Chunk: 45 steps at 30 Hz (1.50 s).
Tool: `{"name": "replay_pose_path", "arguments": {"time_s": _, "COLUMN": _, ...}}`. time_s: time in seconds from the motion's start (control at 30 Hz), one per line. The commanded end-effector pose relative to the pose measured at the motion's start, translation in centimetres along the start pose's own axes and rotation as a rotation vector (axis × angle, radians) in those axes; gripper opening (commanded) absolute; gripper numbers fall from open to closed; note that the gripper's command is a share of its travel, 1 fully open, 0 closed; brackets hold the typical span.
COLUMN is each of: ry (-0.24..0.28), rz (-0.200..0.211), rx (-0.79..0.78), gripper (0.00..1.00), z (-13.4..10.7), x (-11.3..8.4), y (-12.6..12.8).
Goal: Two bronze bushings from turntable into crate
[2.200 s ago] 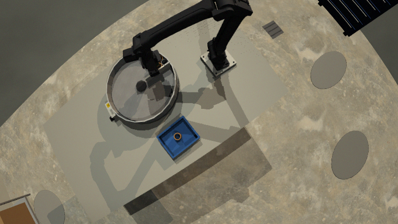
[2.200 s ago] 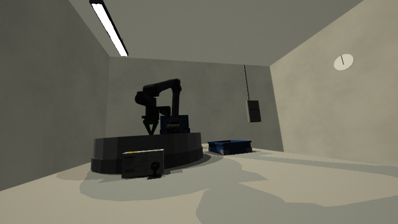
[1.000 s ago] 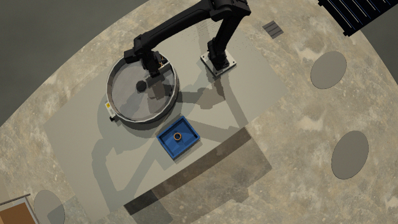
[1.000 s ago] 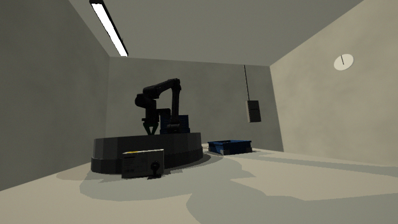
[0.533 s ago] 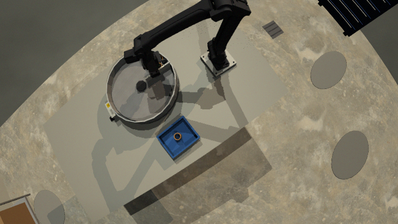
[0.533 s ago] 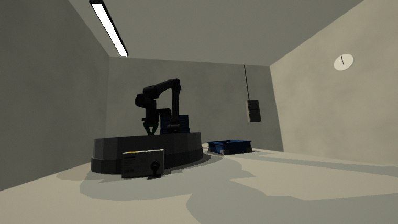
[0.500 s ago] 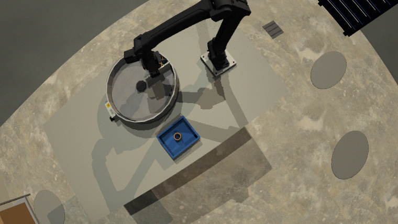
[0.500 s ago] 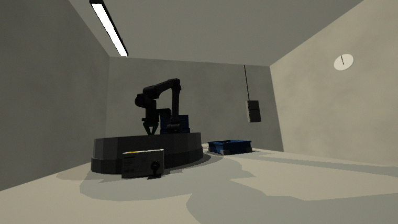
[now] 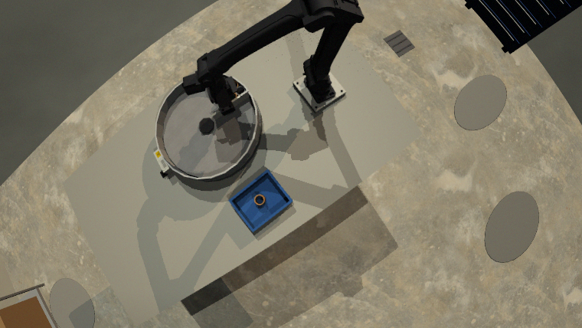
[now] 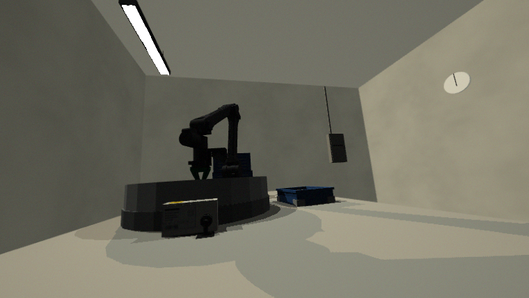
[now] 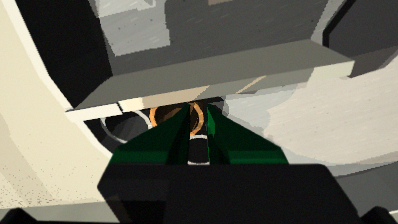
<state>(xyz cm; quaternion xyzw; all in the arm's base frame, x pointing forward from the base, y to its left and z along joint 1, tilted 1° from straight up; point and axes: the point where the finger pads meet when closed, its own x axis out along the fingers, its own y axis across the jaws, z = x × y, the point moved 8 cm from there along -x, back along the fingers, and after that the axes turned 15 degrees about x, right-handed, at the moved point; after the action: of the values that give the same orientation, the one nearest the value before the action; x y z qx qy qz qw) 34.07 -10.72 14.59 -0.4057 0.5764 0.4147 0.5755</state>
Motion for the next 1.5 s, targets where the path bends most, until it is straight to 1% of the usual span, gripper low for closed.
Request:
{"name": "replay_pose_path", "arguments": {"time_s": 0.0, "ry": -0.006, "rz": -0.059, "rx": 0.000, "gripper": 0.13, "z": 0.36, "x": -1.27, "y": -1.05}}
{"name": "replay_pose_path", "arguments": {"time_s": 1.07, "ry": -0.006, "rz": -0.059, "rx": 0.000, "gripper": 0.13, "z": 0.36, "x": -1.26, "y": -1.05}}
{"name": "replay_pose_path", "arguments": {"time_s": 1.1, "ry": -0.006, "rz": -0.059, "rx": 0.000, "gripper": 0.00, "z": 0.36, "x": -1.26, "y": -1.05}}
{"name": "replay_pose_path", "arguments": {"time_s": 1.23, "ry": -0.002, "rz": -0.050, "rx": 0.002, "gripper": 0.00, "z": 0.18, "x": -1.21, "y": -0.93}}
{"name": "replay_pose_path", "arguments": {"time_s": 1.47, "ry": -0.002, "rz": -0.050, "rx": 0.002, "gripper": 0.00, "z": 0.18, "x": -1.21, "y": -0.93}}
